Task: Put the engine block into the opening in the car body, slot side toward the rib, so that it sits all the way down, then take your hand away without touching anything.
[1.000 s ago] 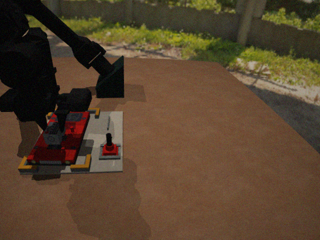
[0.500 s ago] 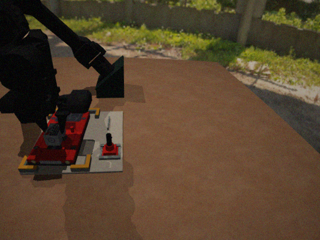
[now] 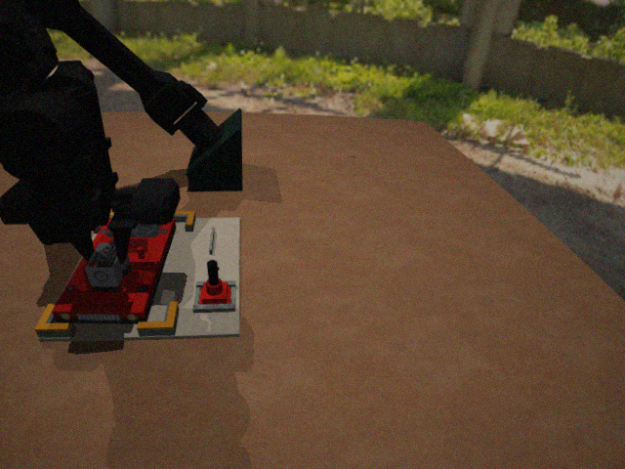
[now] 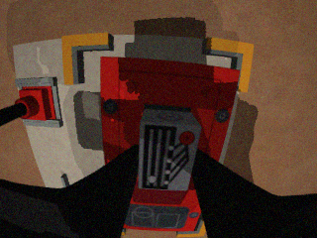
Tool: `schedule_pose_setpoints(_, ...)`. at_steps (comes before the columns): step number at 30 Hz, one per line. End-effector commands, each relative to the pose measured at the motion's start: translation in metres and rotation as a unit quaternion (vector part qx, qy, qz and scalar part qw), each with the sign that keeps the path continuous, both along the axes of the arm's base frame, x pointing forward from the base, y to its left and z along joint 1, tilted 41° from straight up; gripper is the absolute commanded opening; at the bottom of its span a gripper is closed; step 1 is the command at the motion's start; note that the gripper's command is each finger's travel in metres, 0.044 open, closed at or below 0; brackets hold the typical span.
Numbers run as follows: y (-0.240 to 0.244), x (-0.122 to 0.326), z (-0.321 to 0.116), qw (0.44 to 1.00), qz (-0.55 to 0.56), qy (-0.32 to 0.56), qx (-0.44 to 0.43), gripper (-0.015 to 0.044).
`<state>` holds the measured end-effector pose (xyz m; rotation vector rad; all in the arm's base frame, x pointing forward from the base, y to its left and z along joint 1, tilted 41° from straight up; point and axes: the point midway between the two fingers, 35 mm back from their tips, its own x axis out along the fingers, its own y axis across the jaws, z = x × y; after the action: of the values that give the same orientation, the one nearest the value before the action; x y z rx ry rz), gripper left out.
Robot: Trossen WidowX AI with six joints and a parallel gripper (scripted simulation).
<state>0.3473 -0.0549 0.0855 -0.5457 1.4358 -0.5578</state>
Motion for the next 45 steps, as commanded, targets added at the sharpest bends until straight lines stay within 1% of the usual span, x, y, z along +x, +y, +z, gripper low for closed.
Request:
schedule_pose_setpoints(1,-0.0011,0.0000,-0.0010,1.000,0.002,0.002,-0.002,0.0160)
schedule_pose_setpoints(40,-0.0072,0.0006,-0.0076,1.000,0.002,0.002,-0.002,0.0160)
schedule_pose_setpoints(45,-0.0062,0.0006,-0.0068,1.000,0.000,0.000,0.000,0.0291)
